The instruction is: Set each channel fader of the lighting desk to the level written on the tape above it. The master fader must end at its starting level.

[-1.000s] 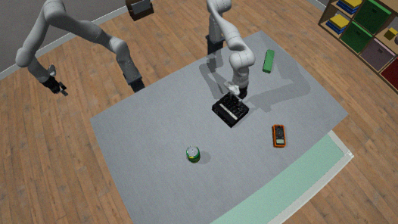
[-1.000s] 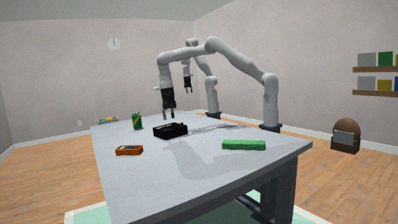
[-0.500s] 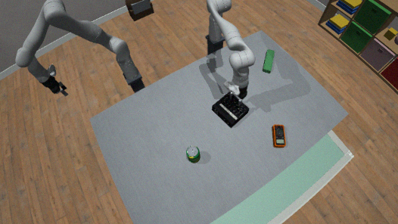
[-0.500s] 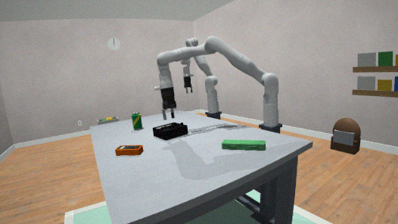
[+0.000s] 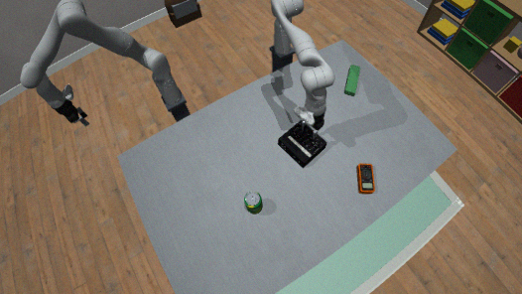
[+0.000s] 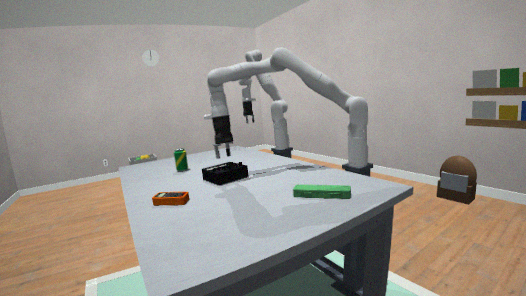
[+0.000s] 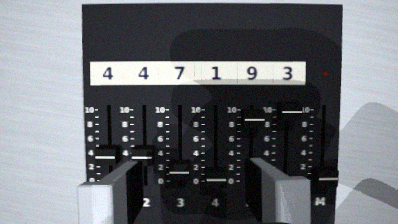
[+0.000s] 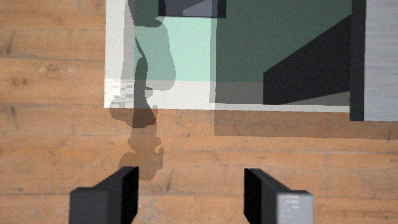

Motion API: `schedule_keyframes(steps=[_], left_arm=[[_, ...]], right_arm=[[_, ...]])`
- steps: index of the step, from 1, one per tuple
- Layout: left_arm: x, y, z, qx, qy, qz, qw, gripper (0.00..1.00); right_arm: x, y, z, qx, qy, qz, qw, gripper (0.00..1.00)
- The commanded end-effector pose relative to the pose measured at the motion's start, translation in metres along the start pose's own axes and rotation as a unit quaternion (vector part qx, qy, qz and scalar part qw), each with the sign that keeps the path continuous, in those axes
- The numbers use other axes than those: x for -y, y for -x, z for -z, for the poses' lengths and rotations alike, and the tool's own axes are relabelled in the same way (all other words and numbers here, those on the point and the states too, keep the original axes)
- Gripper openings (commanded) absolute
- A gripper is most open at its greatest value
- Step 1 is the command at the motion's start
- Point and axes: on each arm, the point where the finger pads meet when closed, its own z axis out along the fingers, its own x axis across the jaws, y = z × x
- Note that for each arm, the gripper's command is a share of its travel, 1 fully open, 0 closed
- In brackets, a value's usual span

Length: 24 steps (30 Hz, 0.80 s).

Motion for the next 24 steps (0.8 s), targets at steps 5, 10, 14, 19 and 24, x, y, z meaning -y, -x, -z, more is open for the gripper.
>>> schedule_keyframes(steps=[5, 10, 14, 19, 24], left_arm=[[0.000, 0.000, 0.001, 0.001, -0.001, 0.000, 1.000, 1.00], [0.000, 0.000, 0.001, 0.001, -0.001, 0.000, 1.000, 1.00], [0.000, 0.000, 0.001, 0.001, -0.001, 0.000, 1.000, 1.00], [0.000, 0.000, 0.001, 0.001, -0.001, 0.000, 1.000, 1.00], [0.005, -0.003, 0.023, -0.002, -0.018, -0.029, 0.999, 1.00]], right_arm=[[0.000, 0.000, 0.001, 0.000, 0.001, 0.000, 1.000, 1.00], [0.000, 0.000, 0.001, 0.000, 0.001, 0.000, 1.000, 1.00], [0.000, 0.000, 0.001, 0.000, 0.001, 0.000, 1.000, 1.00], [0.000, 0.000, 0.001, 0.000, 0.001, 0.000, 1.000, 1.00], [0.000, 0.000, 0.001, 0.000, 0.001, 0.000, 1.000, 1.00]])
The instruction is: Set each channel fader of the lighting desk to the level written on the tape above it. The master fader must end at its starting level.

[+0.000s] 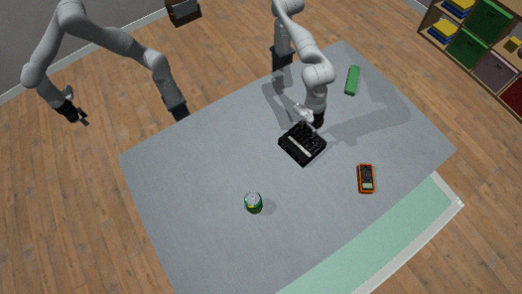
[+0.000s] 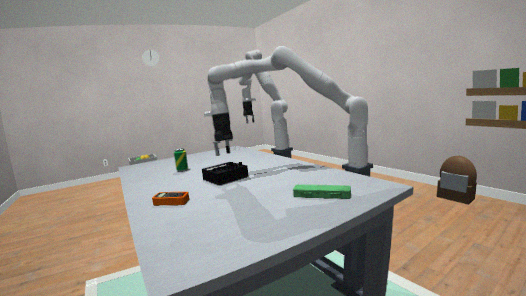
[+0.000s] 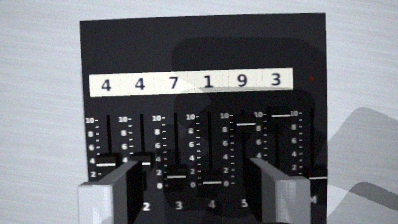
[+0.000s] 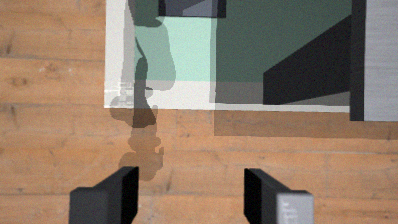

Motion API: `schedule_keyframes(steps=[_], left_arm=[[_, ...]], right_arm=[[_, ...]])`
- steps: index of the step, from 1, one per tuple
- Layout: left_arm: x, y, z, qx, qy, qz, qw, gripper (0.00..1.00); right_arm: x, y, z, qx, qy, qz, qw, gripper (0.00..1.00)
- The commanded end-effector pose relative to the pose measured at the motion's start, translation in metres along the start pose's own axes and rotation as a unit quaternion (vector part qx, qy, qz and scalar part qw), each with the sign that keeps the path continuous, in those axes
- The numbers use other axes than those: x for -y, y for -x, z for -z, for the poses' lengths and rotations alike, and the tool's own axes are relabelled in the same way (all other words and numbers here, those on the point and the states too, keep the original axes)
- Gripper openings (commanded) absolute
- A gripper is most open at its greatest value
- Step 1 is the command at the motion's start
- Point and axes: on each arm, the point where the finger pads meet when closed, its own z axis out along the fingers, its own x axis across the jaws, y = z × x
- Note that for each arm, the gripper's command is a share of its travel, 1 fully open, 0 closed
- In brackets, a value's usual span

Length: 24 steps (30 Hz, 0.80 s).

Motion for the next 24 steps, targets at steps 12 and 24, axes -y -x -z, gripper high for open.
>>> schedule_keyframes(steps=[12, 24], left_arm=[[0.010, -0.010, 0.059, -0.002, -0.046, -0.076, 0.996, 1.00], [-0.036, -0.008, 0.028, 0.001, -0.003, -0.004, 1.000, 1.00]], right_arm=[[0.000, 0.000, 0.001, 0.000, 0.001, 0.000, 1.000, 1.00], [0.000, 0.000, 0.001, 0.000, 0.001, 0.000, 1.000, 1.00]])
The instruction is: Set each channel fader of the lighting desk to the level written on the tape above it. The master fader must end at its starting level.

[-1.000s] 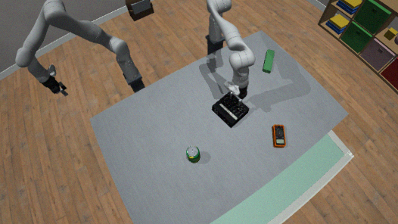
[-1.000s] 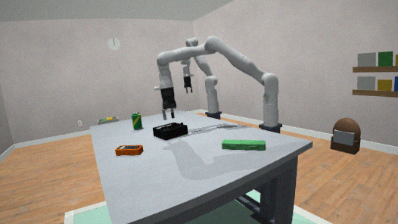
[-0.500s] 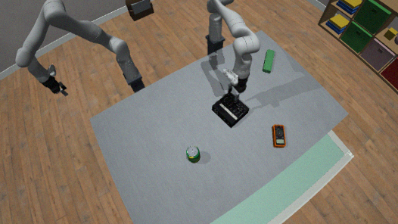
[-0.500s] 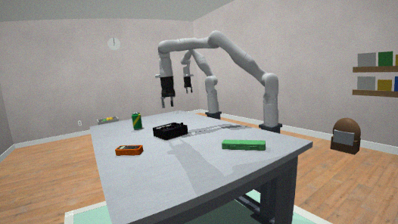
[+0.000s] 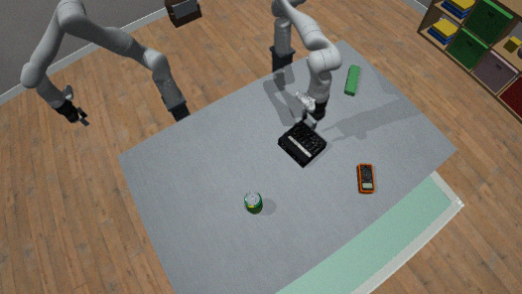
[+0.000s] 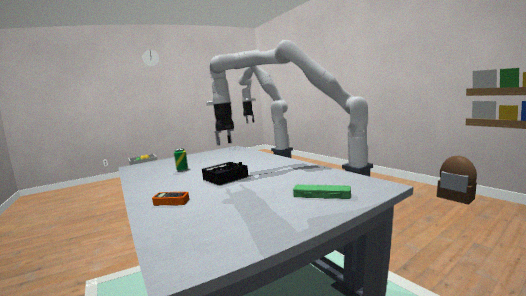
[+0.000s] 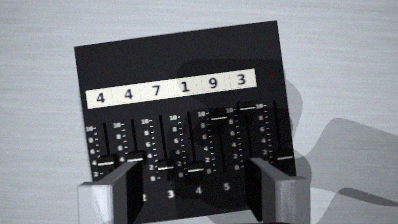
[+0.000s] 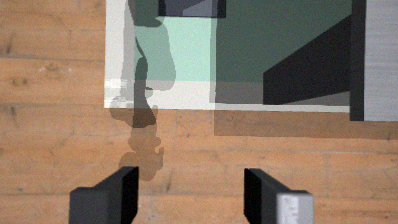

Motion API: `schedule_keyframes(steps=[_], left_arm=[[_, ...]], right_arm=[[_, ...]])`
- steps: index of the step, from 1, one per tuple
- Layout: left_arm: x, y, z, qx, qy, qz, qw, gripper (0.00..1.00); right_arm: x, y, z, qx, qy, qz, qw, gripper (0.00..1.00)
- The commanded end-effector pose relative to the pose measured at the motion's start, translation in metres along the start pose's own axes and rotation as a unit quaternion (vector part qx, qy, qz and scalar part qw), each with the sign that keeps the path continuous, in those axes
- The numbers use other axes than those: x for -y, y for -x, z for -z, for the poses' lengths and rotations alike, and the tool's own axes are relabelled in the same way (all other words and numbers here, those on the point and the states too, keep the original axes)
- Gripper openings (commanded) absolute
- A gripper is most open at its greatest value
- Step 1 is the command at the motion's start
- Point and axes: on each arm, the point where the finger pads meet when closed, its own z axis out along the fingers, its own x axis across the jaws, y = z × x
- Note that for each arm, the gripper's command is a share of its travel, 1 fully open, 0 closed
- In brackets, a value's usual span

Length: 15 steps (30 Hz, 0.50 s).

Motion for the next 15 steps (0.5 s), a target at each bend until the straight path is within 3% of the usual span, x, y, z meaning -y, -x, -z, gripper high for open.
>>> schedule_keyframes(steps=[1, 15], left_arm=[[-0.0364, -0.0026, -0.0195, 0.006, 0.031, 0.055, 0.998, 1.00], [-0.0438, -0.0036, -0.0231, 0.006, 0.037, 0.065, 0.997, 1.00]], right_arm=[[-0.0004, 0.0000, 0.0006, 0.000, 0.001, 0.000, 1.000, 1.00], [-0.0004, 0.0000, 0.0006, 0.000, 0.001, 0.000, 1.000, 1.00]])
